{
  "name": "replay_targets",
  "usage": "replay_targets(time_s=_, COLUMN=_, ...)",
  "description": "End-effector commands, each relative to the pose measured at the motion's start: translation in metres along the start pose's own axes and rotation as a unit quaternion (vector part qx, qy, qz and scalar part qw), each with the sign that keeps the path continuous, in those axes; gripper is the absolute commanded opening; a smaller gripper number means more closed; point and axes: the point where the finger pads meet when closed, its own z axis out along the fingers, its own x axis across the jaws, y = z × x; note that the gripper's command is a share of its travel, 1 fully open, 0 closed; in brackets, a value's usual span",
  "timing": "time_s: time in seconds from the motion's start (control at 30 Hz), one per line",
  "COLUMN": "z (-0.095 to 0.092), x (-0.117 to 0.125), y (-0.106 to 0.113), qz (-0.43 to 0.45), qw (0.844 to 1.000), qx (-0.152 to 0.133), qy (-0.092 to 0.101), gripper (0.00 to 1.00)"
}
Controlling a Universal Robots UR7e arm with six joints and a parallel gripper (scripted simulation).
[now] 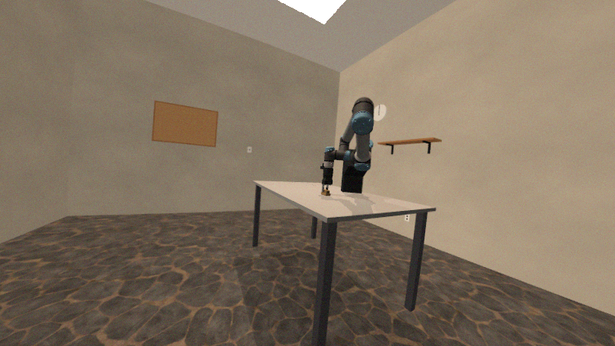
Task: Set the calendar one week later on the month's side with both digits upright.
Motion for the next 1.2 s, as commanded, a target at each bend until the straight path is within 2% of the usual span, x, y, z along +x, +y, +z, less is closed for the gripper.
replay_targets(time_s=0.0, z=0.0000, x=-0.0015, y=-0.0006, qz=-0.001, qw=1.000, qx=0.000, qy=0.000, gripper=0.57)
replay_targets(time_s=0.33, z=0.0000, x=-0.0015, y=-0.0006, qz=-0.001, qw=1.000, qx=0.000, qy=0.000, gripper=0.57)
replay_targets(time_s=0.37, z=0.0000, x=-0.0015, y=-0.0006, qz=-0.001, qw=1.000, qx=0.000, qy=0.000, gripper=0.63)
replay_targets(time_s=0.43, z=0.0000, x=-0.0015, y=-0.0006, qz=-0.001, qw=1.000, qx=0.000, qy=0.000, gripper=0.63)
replay_targets(time_s=0.47, z=0.0000, x=-0.0015, y=-0.0006, qz=-0.001, qw=1.000, qx=0.000, qy=0.000, gripper=0.69)
replay_targets(time_s=0.53, z=0.0000, x=-0.0015, y=-0.0006, qz=-0.001, qw=1.000, qx=0.000, qy=0.000, gripper=0.69)
replay_targets(time_s=0.57, z=0.0000, x=-0.0015, y=-0.0006, qz=-0.001, qw=1.000, qx=0.000, qy=0.000, gripper=0.75)
replay_targets(time_s=0.63, z=0.0000, x=-0.0015, y=-0.0006, qz=-0.001, qw=1.000, qx=0.000, qy=0.000, gripper=0.75)
replay_targets(time_s=0.67, z=0.0000, x=-0.0015, y=-0.0006, qz=-0.001, qw=1.000, qx=0.000, qy=0.000, gripper=0.81)
replay_targets(time_s=0.8, z=0.0000, x=-0.0015, y=-0.0006, qz=-0.001, qw=1.000, qx=0.000, qy=0.000, gripper=0.81)
replay_targets(time_s=0.83, z=0.0000, x=-0.0015, y=-0.0006, qz=-0.001, qw=1.000, qx=0.000, qy=0.000, gripper=0.87)
replay_targets(time_s=1.17, z=0.0000, x=-0.0015, y=-0.0006, qz=-0.001, qw=1.000, qx=0.000, qy=0.000, gripper=0.87)
